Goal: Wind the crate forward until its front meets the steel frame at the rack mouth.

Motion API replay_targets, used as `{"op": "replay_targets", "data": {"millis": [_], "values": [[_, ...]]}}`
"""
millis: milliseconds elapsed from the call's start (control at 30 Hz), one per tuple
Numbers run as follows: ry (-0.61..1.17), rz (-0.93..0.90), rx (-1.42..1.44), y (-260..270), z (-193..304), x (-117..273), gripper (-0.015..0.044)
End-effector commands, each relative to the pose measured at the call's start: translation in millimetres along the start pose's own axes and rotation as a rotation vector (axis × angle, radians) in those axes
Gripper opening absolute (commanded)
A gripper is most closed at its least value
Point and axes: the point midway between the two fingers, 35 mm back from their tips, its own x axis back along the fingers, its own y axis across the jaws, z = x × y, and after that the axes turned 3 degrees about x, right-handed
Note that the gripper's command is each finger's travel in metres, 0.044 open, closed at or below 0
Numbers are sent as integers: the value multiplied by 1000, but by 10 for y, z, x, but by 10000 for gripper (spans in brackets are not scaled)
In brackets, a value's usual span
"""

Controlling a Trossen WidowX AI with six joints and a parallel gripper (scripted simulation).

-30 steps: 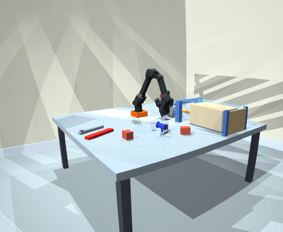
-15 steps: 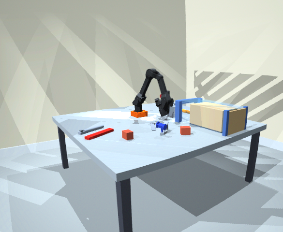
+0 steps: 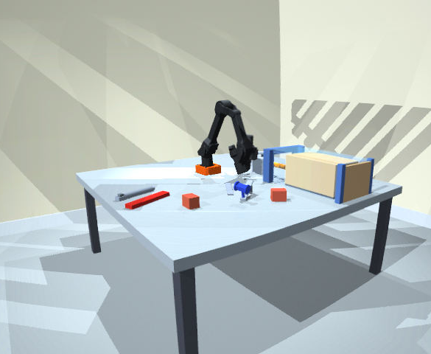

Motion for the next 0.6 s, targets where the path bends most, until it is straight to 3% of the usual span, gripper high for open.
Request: {"op": "replay_targets", "data": {"millis": [0,133,567], "values": [[-58,73,-42,21,-14,450,240],[-93,119,-85,20,41,733,240],[-93,119,-85,20,41,733,240]]}}
